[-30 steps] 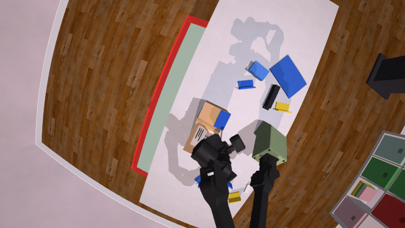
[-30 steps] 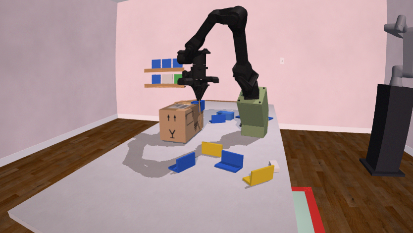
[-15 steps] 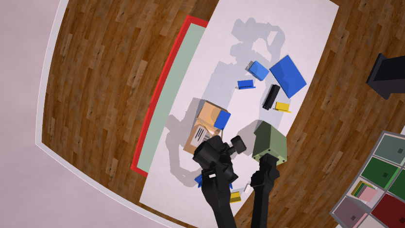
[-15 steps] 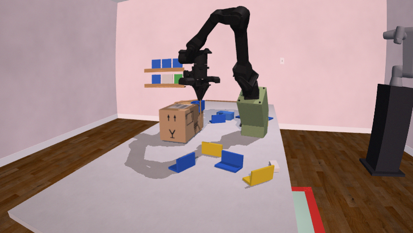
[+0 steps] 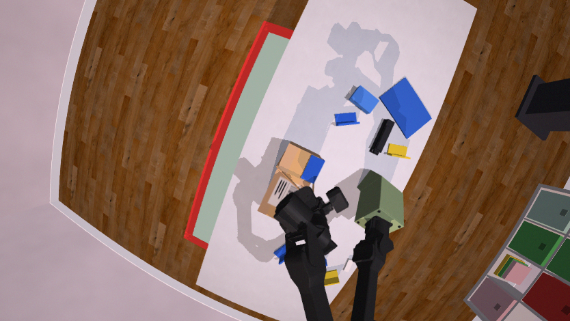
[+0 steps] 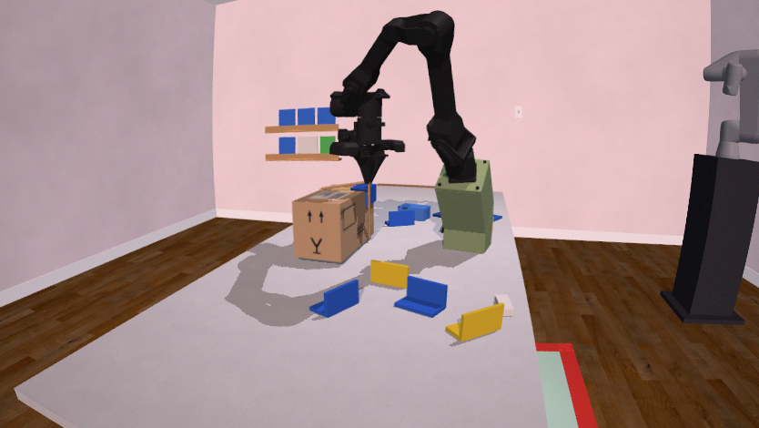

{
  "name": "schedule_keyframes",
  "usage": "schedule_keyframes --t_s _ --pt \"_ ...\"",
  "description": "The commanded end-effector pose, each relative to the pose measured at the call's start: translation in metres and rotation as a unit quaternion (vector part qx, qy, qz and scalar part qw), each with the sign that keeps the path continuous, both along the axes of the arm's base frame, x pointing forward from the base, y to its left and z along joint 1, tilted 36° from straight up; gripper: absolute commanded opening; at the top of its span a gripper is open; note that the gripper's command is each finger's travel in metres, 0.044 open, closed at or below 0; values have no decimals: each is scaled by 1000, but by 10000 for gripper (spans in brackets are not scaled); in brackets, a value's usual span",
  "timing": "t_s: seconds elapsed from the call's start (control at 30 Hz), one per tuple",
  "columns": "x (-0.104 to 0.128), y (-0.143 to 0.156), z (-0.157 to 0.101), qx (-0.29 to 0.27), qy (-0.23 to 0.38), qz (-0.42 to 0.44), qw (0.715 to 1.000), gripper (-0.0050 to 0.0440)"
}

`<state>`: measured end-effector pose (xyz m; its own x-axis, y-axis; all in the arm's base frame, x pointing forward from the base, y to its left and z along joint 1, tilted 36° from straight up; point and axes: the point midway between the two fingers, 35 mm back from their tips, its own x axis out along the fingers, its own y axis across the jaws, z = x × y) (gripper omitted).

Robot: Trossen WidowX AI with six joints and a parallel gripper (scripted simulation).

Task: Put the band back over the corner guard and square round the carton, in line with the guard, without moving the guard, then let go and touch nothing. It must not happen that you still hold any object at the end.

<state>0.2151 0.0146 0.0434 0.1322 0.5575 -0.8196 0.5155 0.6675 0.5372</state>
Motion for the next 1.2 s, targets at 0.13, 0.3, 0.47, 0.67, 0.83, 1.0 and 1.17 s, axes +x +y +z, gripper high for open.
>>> schedule_keyframes --t_s 0.13,0.3,0.47,0.67,0.83,1.0,1.17 --pt "-3 -6 -5 4 12 2 1000 0" --pt "-1 -13 -9 3 13 2 1000 0" --pt "1 -20 -14 3 13 2 1000 0" --pt "2 -26 -17 3 13 2 1000 0" --pt "3 -33 -22 3 13 2 1000 0" --pt "3 -40 -27 3 13 2 1000 0" --pt "3 -47 -32 3 13 2 1000 0"
